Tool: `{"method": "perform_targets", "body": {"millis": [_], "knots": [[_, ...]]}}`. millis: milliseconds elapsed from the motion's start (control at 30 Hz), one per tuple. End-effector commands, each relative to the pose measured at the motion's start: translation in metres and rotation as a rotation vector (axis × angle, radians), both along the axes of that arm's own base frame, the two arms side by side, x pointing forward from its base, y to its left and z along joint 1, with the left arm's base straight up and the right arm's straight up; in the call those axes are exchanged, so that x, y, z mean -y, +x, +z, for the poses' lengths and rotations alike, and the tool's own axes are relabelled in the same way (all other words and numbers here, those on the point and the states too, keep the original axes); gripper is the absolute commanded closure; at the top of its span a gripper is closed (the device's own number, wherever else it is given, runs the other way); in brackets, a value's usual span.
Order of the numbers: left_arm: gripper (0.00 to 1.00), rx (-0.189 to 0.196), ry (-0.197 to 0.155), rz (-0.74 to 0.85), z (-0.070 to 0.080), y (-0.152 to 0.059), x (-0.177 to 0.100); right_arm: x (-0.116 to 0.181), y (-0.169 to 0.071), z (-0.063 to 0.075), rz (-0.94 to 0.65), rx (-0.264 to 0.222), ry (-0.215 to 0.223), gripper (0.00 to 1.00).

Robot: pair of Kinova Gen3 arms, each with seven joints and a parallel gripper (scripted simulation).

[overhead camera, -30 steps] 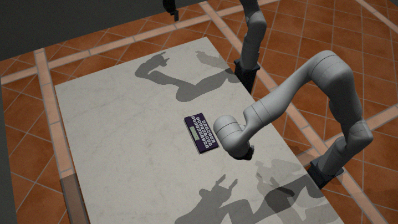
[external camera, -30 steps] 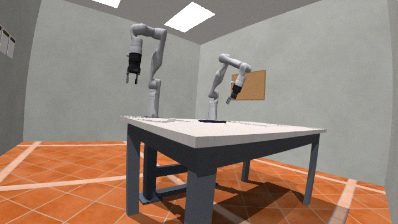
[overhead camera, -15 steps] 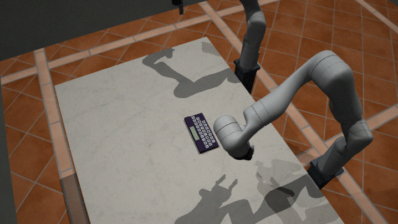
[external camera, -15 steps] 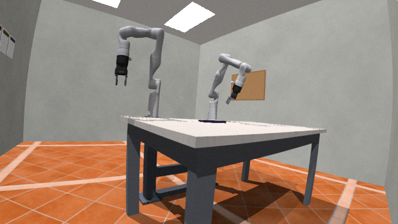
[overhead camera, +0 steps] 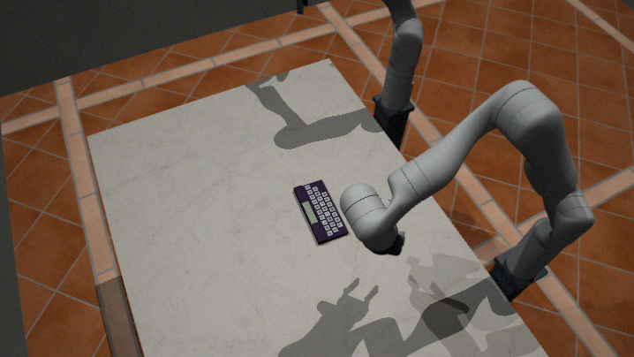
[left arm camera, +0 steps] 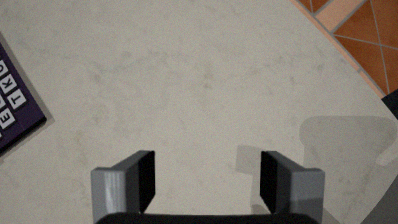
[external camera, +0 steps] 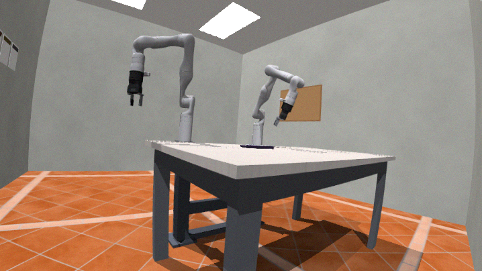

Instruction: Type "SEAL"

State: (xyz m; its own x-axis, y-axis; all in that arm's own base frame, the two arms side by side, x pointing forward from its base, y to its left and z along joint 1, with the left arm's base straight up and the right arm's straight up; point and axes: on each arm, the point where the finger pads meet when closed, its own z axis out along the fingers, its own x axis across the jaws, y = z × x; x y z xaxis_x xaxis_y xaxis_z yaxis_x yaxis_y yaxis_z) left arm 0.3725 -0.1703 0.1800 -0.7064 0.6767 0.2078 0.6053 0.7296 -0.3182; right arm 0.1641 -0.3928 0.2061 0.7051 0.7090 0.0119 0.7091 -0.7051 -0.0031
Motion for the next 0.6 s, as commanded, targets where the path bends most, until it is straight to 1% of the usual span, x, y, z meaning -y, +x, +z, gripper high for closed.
{"method": "perform_targets", "body": {"millis": [0, 433, 500, 567], "knots": [[0.00, 0.002, -0.001, 0.000, 0.001, 0.000, 0.000, 0.008, -0.018, -0.002, -0.088, 0.000, -0.001, 0.00], [0.00, 0.002, -0.001, 0.000, 0.001, 0.000, 0.000, 0.026, -0.090, -0.013, -0.421, -0.004, -0.004, 0.00], [0.00, 0.002, -0.001, 0.000, 0.001, 0.000, 0.000, 0.026, -0.090, -0.013, -0.421, -0.004, -0.004, 0.00], [0.00, 0.002, -0.001, 0.000, 0.001, 0.000, 0.000, 0.029, -0.109, -0.016, -0.505, -0.005, -0.005, 0.00]]}}
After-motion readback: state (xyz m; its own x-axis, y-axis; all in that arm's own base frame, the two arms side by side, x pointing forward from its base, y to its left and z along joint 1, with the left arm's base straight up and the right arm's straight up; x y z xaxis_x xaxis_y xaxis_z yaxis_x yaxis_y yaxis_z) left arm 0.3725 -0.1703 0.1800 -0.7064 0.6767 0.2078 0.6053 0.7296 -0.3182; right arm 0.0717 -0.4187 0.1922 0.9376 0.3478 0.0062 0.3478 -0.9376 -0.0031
